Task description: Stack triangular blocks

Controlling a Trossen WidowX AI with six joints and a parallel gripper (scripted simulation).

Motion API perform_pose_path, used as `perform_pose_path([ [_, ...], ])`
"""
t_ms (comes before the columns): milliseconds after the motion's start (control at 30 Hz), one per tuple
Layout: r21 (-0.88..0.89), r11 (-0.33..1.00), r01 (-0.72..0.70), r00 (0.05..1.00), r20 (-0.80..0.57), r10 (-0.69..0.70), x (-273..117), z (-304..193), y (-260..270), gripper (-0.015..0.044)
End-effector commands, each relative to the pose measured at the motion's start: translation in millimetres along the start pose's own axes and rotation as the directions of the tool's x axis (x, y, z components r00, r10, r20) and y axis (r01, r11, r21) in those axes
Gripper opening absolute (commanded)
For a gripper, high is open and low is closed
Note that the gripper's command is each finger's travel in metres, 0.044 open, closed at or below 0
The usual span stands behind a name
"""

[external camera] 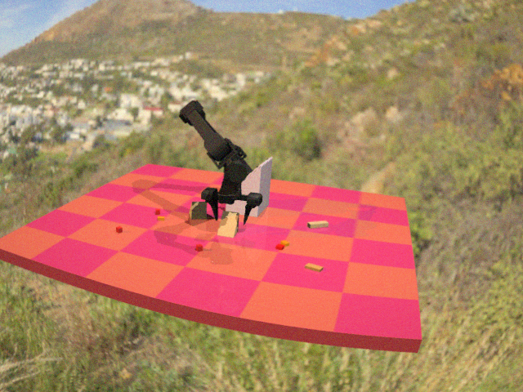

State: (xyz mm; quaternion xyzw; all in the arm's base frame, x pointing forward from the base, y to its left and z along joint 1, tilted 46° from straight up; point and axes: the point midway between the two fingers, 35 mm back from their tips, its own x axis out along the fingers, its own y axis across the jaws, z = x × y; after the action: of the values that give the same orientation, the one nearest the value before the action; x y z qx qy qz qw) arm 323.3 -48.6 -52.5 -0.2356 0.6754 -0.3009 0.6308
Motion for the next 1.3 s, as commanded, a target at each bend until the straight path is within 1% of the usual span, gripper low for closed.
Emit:
perform_pose_path([
  [0,-0.006,1.000,0.006,1.000,0.001,-0.006,5.7,-1.2,-0.7,0.0440],
  [600,-0.003,1.000,0.012,1.000,0.002,-0.012,31.4,-3.9,-4.2,0.0440],
  [800,-0.003,1.000,0.012,1.000,0.002,-0.012,31.4,-3.9,-4.2,0.0282],
  [1067,-0.003,1.000,0.012,1.000,0.002,-0.012,31.4,-3.9,-4.2,0.0229],
  [1267,-0.002,1.000,0.011,1.000,0.002,-0.011,26.1,-3.7,-4.0,0.0072],
])
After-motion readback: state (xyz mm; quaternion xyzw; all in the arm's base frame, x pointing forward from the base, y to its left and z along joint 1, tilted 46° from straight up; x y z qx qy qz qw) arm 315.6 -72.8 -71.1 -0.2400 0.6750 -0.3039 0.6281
